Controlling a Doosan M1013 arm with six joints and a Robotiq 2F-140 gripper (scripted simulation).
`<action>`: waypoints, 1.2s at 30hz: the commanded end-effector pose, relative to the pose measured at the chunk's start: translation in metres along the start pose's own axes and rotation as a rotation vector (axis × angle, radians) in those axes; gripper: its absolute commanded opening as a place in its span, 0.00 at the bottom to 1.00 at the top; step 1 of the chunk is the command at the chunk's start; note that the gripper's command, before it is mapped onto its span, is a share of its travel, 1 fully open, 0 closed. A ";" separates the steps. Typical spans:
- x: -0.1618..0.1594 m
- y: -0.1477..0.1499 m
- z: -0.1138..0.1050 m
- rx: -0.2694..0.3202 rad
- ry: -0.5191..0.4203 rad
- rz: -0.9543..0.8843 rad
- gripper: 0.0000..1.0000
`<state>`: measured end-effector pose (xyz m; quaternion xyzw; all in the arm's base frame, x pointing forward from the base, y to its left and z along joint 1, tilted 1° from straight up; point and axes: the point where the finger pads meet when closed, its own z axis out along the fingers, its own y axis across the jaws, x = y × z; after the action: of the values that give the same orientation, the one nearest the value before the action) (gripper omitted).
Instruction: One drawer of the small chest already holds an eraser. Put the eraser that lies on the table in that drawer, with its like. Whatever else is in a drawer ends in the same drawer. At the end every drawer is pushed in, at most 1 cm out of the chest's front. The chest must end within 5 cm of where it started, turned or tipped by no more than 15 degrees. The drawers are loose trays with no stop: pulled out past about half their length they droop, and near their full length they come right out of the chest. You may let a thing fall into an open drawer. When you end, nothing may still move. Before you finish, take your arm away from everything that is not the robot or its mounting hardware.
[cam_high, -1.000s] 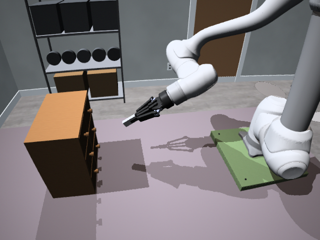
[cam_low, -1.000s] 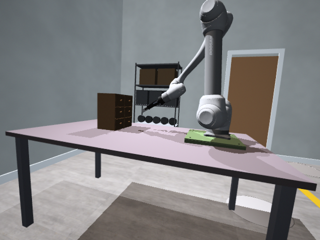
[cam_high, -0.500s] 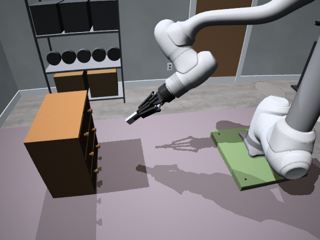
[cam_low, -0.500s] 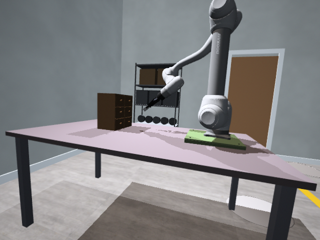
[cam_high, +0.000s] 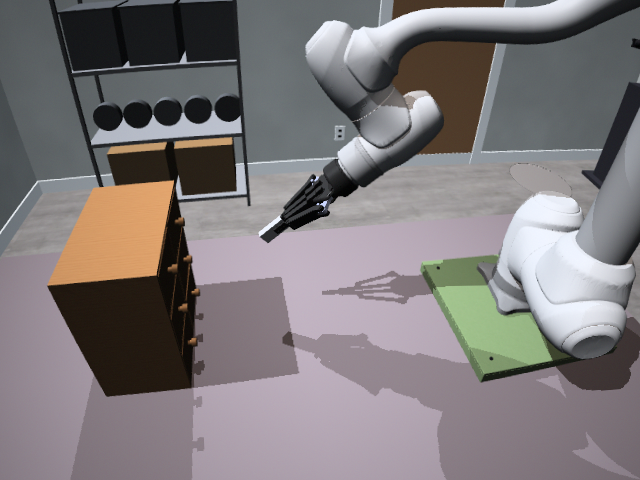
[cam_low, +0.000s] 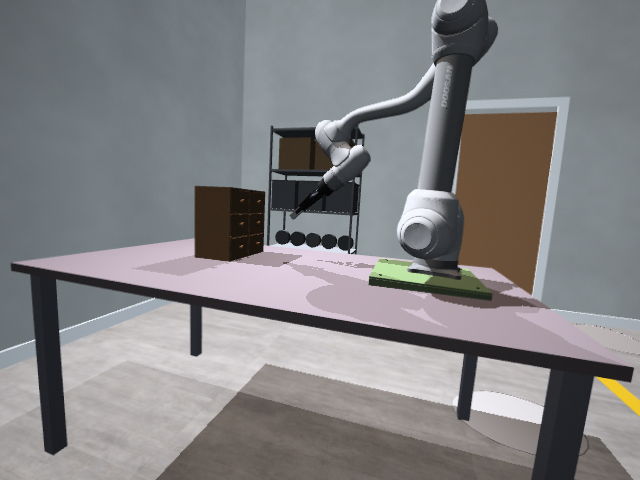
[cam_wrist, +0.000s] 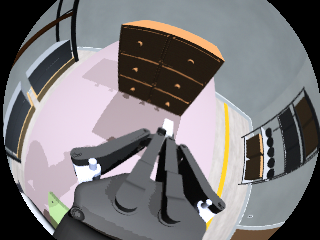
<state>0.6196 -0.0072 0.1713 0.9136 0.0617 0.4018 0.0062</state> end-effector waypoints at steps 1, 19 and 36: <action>0.001 0.001 -0.019 0.054 -0.274 0.004 0.00; 0.003 0.005 -0.070 0.077 -0.313 -0.027 0.00; 0.004 0.005 -0.072 0.080 -0.832 -0.013 0.00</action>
<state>0.5683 -0.0231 0.2252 0.9896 0.0922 0.1068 -0.0286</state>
